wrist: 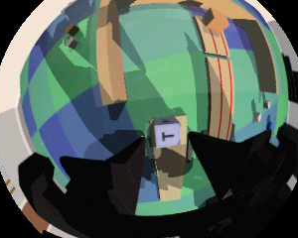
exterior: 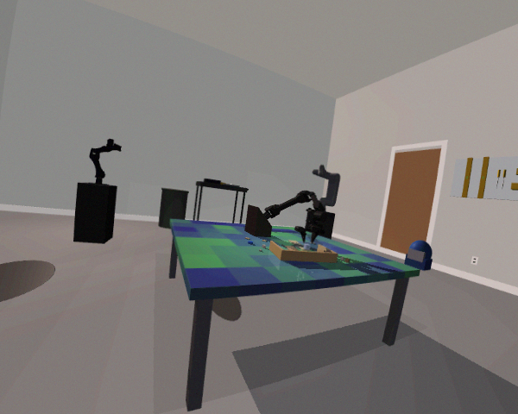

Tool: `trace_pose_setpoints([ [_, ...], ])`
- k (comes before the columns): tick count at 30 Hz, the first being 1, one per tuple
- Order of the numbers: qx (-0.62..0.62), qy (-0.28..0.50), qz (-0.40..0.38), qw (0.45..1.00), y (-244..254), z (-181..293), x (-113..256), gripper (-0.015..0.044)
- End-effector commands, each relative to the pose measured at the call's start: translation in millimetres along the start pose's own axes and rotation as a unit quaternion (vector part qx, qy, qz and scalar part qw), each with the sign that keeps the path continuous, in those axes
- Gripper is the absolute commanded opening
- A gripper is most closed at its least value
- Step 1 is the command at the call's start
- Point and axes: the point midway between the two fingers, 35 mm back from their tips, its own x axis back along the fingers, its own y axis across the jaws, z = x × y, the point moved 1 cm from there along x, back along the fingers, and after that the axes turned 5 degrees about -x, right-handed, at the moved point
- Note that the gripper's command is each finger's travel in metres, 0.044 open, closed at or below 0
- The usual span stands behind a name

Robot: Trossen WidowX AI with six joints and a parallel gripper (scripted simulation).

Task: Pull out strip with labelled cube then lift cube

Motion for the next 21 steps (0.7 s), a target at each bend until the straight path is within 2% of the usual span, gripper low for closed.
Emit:
trace_pose_setpoints([
  [1,-0.005,0.002,0.000,1.000,-2,0,-7,0.0250],
  [19,-0.005,0.002,-0.001,1.000,-2,1,-31,0.0250],
  [21,-0.001,0.002,-0.001,1.000,0,1,-29,0.0197],
])
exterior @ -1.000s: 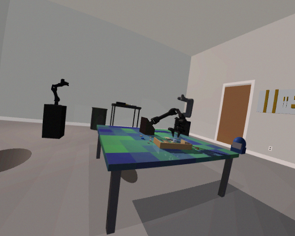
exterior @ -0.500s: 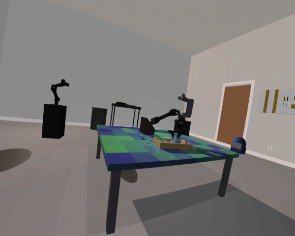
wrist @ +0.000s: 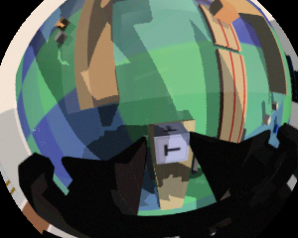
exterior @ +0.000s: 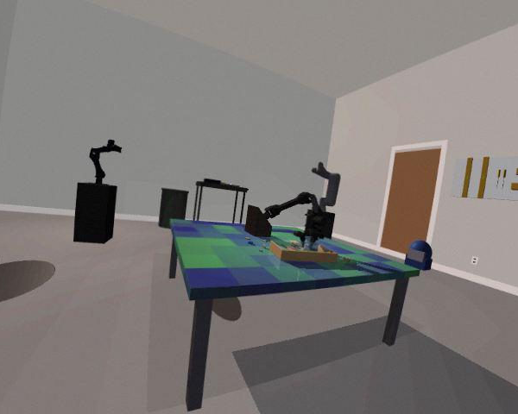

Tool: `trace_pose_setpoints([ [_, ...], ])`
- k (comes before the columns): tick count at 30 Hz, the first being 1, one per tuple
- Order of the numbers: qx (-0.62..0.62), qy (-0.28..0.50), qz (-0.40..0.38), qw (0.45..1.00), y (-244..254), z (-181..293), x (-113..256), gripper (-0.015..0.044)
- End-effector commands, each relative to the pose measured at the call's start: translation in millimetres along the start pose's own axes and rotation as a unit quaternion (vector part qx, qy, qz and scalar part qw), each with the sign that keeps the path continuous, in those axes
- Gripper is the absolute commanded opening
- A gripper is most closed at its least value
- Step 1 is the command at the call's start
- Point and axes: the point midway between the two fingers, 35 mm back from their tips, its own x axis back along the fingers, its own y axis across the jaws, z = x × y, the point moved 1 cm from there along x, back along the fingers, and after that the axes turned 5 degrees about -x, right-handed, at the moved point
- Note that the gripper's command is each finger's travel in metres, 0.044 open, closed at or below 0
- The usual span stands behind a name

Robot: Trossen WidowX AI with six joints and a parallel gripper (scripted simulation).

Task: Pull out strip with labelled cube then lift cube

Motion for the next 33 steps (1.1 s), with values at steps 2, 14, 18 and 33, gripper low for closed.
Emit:
trace_pose_setpoints([
  [2,0.000,0.000,0.000,1.000,0,0,0,0.0165],
  [14,0.000,0.000,0.000,1.000,-1,2,2,0.0006],
  [18,-0.001,0.000,0.001,1.000,-9,13,14,0.0000],
  [33,-0.005,0.001,0.001,1.000,-34,50,43,0.0000],
])
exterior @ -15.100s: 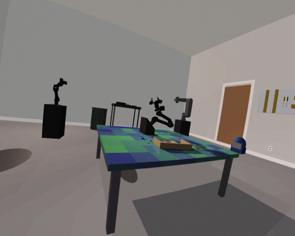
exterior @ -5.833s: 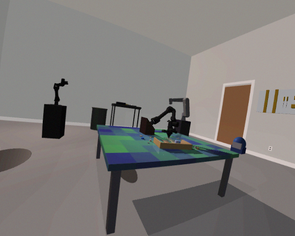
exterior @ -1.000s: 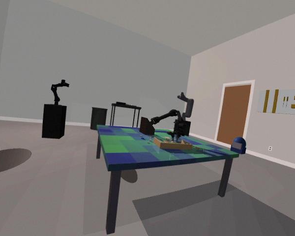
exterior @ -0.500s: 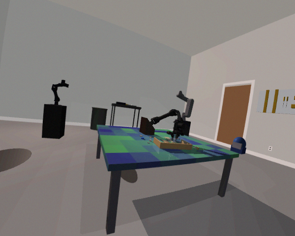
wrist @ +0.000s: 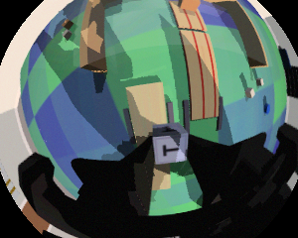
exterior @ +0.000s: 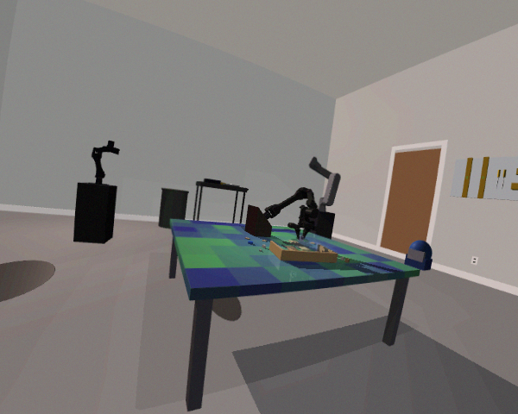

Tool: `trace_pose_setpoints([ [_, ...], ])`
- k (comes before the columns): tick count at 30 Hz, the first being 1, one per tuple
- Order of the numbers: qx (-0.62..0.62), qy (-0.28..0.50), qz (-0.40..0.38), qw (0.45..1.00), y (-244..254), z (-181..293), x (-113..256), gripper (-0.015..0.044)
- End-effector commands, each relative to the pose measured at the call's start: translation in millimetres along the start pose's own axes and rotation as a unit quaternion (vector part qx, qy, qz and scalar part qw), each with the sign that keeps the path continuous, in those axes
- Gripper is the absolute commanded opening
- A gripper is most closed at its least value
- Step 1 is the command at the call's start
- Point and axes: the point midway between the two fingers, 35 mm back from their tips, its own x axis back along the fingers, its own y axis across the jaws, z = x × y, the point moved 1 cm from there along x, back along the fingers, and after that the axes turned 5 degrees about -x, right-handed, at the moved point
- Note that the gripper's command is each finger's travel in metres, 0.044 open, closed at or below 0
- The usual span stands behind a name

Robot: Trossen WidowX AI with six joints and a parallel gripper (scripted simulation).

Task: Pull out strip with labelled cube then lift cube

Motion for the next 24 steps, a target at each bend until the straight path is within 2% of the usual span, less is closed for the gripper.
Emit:
trace_pose_setpoints([
  [1,0.004,-0.001,-0.002,1.000,-1,5,4,0.0000],
  [24,0.002,0.000,-0.001,1.000,-47,72,3,0.0000],
])
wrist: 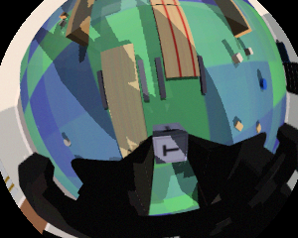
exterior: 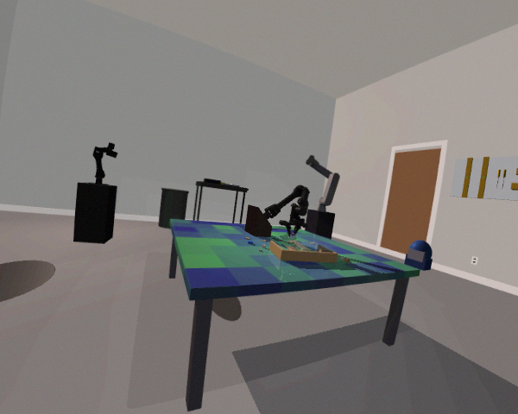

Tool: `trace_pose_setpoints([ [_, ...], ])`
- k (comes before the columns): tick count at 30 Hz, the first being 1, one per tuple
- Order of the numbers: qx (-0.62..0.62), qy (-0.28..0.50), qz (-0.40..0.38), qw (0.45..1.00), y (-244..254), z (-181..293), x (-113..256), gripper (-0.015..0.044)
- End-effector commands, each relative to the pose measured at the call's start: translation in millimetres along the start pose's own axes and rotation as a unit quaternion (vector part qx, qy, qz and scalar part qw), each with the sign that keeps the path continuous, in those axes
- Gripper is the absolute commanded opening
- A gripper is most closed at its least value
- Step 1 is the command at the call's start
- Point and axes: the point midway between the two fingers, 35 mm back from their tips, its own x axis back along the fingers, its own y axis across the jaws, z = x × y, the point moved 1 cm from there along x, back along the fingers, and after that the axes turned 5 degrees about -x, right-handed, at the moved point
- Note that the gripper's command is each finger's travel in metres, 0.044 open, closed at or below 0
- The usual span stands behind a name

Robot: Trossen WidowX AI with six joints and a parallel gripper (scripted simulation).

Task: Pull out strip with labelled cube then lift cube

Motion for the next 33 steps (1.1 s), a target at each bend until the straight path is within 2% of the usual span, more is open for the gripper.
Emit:
trace_pose_setpoints([
  [1,0.005,-0.004,0.000,1.000,-4,7,1,0.0000],
  [9,0.005,-0.004,0.000,1.000,-4,7,36,0.0000],
  [33,0.005,-0.004,0.000,1.000,-4,7,37,0.0000],
])
